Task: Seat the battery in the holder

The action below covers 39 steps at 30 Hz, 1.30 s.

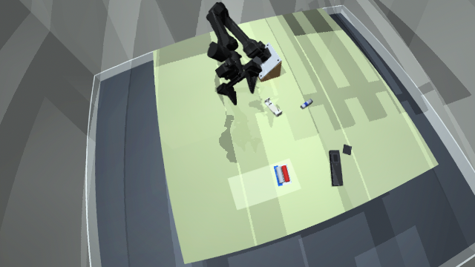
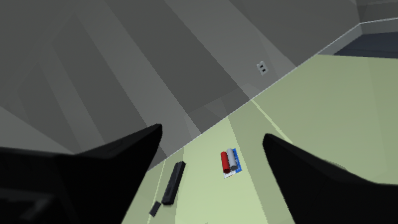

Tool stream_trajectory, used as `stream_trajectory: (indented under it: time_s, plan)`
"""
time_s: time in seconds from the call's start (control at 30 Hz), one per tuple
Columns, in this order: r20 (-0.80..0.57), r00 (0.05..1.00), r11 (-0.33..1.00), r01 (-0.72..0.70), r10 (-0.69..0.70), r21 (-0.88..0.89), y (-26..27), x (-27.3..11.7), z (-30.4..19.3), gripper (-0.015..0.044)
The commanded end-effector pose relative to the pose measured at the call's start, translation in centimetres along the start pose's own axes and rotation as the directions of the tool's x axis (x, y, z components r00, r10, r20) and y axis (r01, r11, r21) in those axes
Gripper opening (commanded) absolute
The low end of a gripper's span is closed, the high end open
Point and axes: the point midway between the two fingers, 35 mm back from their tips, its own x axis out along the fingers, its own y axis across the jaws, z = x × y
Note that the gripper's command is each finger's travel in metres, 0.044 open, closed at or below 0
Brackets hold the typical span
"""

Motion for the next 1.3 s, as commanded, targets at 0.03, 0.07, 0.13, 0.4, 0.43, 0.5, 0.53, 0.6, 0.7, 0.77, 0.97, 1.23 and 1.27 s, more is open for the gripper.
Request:
stream_trajectory:
  time_s: [0.03, 0.07, 0.13, 0.4, 0.43, 0.5, 0.53, 0.6, 0.7, 0.77, 0.97, 1.23, 1.27]
  plan:
    - [-0.042, 0.999, 1.000, -0.001, 0.000, -0.025, 0.2, 0.6, -0.8, 0.0347]
    - [-0.094, 0.996, 0.998, -0.005, 0.000, -0.058, 0.5, 1.3, -1.9, 0.0321]
    - [-0.220, 0.976, 0.989, -0.030, -0.002, -0.142, 1.3, 2.9, -4.7, 0.0269]
    - [-0.652, 0.756, 0.823, -0.333, -0.060, -0.461, 5.3, 5.8, -16.2, 0.0227]
    - [-0.694, 0.716, 0.780, -0.391, -0.076, -0.489, 5.8, 5.8, -17.6, 0.0227]
    - [-0.766, 0.632, 0.680, -0.512, -0.116, -0.525, 6.8, 5.6, -20.3, 0.0227]
    - [-0.796, 0.589, 0.623, -0.573, -0.139, -0.533, 7.3, 5.4, -21.7, 0.0227]
    - [-0.843, 0.502, 0.496, -0.691, -0.192, -0.525, 8.1, 4.8, -24.3, 0.0227]
    - [-0.881, 0.377, 0.283, -0.845, -0.287, -0.454, 9.2, 3.5, -27.8, 0.0227]
    - [-0.884, 0.300, 0.132, -0.921, -0.359, -0.367, 9.8, 2.5, -30.0, 0.0227]
    - [-0.793, 0.137, -0.282, -0.958, -0.594, 0.046, 11.0, -0.9, -35.5, 0.0227]
    - [-0.751, 0.115, -0.359, -0.918, -0.650, 0.170, 11.1, -1.8, -36.6, 0.0227]
    - [-0.751, 0.115, -0.359, -0.918, -0.650, 0.170, 11.1, -1.8, -36.6, 0.0227]
